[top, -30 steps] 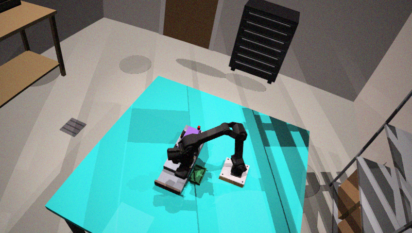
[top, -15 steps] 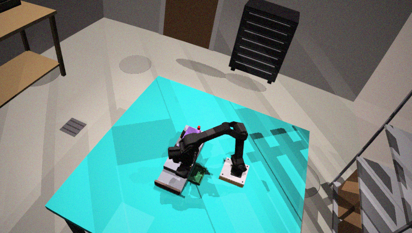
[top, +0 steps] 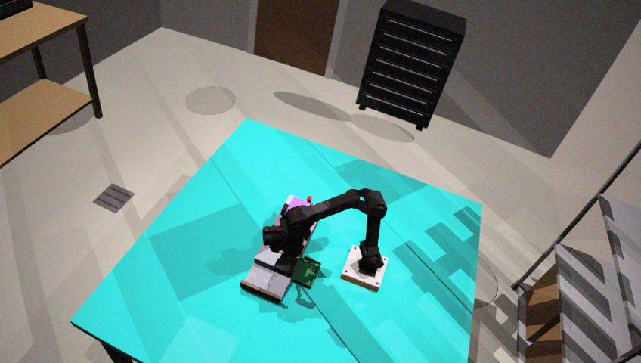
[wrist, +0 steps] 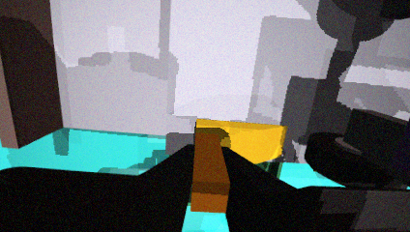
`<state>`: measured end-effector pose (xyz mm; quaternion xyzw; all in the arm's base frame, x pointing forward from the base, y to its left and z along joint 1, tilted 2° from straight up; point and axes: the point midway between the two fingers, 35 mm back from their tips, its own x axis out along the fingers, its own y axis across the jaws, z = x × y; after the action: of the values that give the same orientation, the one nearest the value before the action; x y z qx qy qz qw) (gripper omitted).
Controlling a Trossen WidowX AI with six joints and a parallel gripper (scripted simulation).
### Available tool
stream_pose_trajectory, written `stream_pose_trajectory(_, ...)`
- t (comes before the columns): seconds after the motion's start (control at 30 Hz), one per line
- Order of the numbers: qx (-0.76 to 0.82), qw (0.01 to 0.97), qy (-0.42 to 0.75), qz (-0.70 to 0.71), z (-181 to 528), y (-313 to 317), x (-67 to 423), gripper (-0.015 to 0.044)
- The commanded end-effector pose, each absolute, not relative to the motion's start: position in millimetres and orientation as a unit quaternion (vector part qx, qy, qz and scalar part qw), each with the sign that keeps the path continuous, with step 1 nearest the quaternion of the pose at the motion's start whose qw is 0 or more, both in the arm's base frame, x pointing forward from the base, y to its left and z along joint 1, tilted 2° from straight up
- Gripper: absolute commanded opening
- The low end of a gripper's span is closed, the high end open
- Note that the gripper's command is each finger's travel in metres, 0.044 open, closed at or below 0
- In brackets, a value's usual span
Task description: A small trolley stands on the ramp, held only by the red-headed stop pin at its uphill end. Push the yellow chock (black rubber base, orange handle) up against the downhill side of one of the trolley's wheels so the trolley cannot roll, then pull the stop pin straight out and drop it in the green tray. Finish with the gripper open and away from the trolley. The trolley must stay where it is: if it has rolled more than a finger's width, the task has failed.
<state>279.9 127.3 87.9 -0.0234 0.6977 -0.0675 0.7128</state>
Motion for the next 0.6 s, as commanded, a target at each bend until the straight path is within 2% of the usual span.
stream_pose_trajectory(0.0, -0.025, 0.714, 0.696, -0.071, 89.2, 121.6, 279.6, 0.0)
stream_pose_trajectory(0.57, -0.025, 0.714, 0.696, -0.072, 90.4, 113.4, 278.3, 0.0)
